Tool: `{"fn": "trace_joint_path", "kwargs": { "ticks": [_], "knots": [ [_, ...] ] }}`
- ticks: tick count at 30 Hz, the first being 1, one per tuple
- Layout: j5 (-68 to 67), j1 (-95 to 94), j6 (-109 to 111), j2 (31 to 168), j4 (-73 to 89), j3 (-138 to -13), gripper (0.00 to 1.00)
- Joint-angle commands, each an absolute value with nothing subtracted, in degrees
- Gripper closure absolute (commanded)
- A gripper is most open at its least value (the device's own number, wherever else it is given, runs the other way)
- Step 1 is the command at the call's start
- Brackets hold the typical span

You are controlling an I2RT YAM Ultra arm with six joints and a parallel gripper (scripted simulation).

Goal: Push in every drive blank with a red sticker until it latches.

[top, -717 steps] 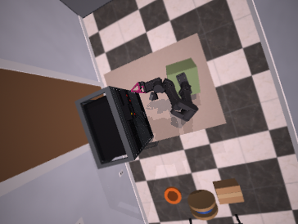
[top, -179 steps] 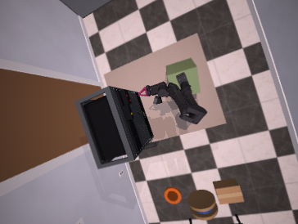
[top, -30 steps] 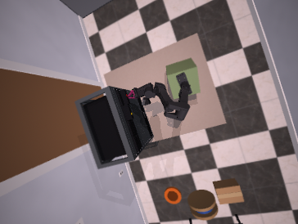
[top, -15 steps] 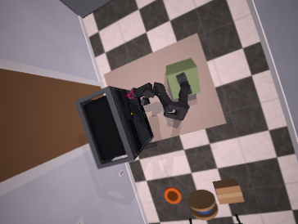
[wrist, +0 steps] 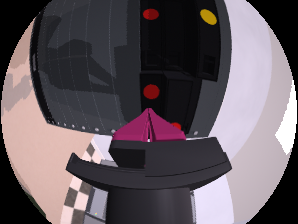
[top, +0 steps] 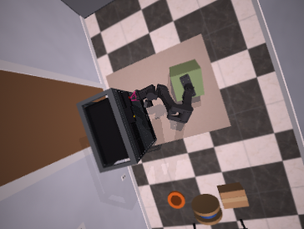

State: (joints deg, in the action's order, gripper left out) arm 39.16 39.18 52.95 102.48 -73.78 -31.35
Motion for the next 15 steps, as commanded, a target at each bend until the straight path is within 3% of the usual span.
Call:
{"fn": "trace_joint_path", "kwargs": {
  "ticks": [1, 15],
  "knots": [
    [35.1, 39.4, 52.8, 103.3, -72.6, -34.1, 1.0],
    [35.4, 40.4, 52.7, 103.4, -71.8, -35.1, 1.0]
  ]
}}
